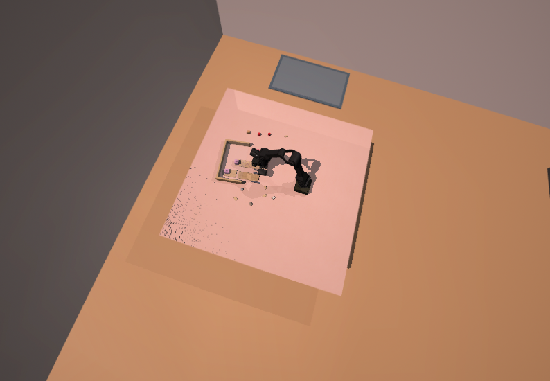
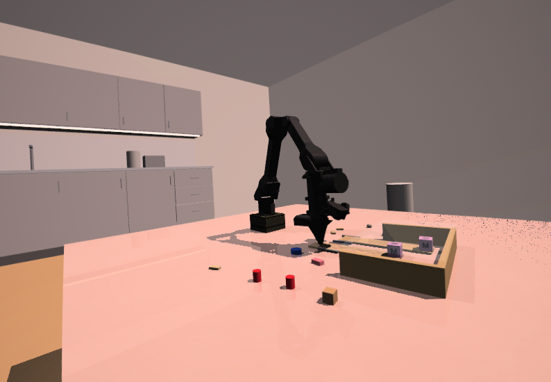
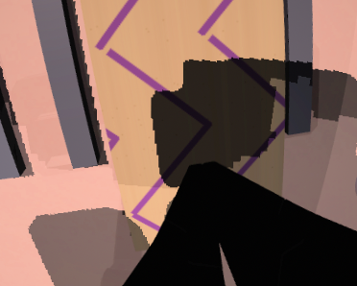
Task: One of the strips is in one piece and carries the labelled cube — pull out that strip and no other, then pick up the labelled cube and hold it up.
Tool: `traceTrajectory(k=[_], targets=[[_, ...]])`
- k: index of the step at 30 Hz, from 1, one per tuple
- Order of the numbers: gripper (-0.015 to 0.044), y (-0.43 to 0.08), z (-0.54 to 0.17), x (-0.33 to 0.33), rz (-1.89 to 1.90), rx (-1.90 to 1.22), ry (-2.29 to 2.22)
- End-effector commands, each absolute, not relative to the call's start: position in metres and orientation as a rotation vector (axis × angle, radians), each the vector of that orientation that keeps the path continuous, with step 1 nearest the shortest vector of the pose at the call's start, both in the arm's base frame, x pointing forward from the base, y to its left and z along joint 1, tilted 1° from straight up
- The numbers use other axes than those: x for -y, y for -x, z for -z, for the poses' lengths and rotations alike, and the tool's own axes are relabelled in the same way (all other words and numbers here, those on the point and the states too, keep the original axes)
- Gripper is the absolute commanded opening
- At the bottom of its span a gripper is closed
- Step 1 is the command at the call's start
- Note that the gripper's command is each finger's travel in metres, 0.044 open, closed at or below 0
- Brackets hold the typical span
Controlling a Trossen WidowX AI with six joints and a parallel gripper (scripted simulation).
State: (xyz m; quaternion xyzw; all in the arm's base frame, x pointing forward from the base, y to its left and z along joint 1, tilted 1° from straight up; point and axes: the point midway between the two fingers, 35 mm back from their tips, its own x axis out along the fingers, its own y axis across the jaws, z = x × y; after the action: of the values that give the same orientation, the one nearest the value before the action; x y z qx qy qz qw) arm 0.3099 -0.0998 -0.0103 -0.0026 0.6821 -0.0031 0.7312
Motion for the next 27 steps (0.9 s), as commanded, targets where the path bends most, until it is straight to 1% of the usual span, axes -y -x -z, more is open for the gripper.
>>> traceTrajectory(k=[1,27], targets=[[0.0000,-0.297,0.016,0.098,0.000,-1.527,0.004],[0.0000,-0.258,0.019,0.098,0.000,-1.530,0.004]])
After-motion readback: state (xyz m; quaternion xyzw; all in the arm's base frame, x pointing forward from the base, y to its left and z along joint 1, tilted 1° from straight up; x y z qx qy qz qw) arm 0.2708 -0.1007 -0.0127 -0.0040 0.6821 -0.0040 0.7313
